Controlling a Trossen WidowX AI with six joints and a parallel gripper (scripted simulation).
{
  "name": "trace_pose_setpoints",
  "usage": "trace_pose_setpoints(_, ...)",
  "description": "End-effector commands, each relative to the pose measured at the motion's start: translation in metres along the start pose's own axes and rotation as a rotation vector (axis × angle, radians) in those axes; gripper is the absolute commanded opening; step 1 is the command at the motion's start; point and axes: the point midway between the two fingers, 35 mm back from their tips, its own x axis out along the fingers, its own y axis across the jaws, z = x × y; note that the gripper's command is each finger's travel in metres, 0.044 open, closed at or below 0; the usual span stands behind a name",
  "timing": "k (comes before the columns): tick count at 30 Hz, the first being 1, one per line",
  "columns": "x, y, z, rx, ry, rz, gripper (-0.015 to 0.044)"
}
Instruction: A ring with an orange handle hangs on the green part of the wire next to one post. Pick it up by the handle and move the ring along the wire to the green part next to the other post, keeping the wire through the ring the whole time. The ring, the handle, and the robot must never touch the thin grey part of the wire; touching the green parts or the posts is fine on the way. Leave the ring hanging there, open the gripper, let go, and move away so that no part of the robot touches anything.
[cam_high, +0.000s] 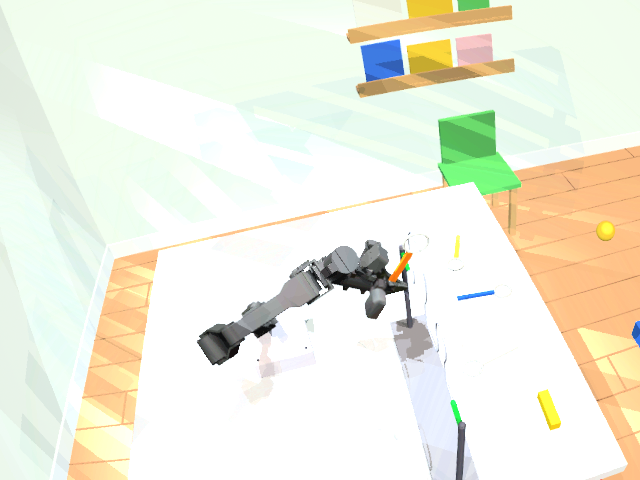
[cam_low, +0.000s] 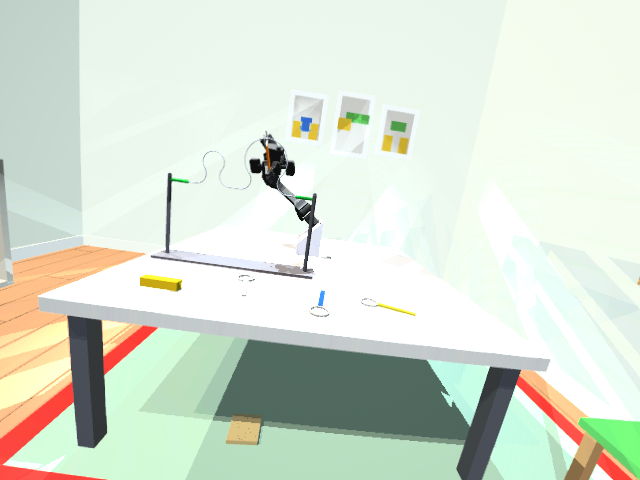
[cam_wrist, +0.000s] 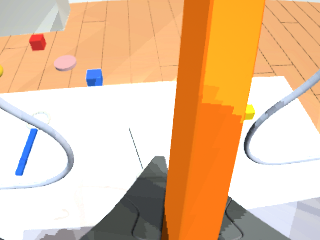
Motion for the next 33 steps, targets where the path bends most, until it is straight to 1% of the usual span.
trace_pose_setpoints(1,0.000,-0.002,-0.001,-0.048,-0.003,-0.027,-0.0150)
trace_pose_setpoints(33,0.000,-0.016,0.002,-0.396,-0.049,-0.219,-0.0150)
